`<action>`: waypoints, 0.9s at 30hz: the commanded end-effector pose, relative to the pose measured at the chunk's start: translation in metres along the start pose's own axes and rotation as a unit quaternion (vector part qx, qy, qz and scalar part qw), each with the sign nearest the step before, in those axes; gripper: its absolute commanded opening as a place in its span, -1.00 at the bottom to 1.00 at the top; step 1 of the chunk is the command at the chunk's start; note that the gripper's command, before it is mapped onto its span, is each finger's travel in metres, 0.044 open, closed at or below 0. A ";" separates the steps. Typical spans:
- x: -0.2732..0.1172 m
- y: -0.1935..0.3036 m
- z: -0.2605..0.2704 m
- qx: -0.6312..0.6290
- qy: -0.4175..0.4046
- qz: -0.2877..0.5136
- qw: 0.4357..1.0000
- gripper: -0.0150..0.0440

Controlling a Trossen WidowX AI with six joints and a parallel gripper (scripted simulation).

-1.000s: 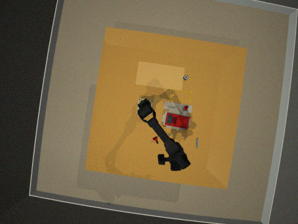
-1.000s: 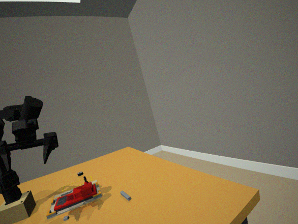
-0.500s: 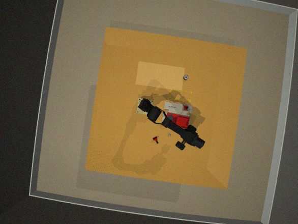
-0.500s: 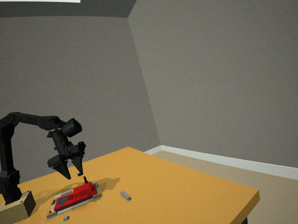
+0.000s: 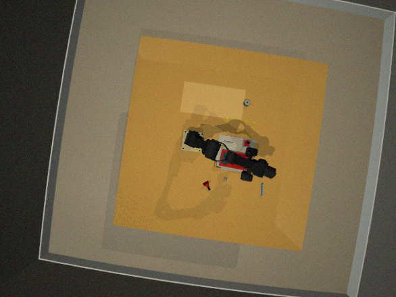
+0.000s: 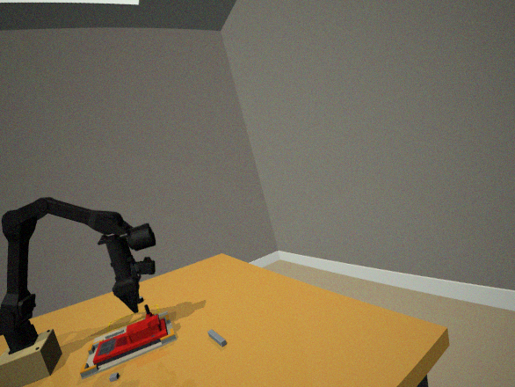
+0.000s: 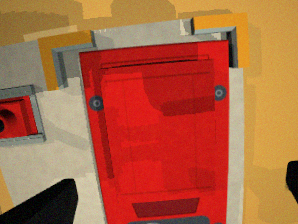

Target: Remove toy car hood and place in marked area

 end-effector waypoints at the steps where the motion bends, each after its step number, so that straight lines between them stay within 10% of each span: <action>1: 0.003 0.002 0.002 -0.006 -0.005 0.005 1.000 1.00; 27: 0.024 0.001 0.003 -0.006 -0.005 0.005 1.000 1.00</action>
Point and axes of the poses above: the point midway between the two fingers, 35 mm back from their tips, its own x axis out along the fingers, its own z axis across the jaws, y = z × x, the point moved 5 cm from there along -x, back along the fingers, and after that the axes turned 5 degrees about x, right-handed, at the moved point
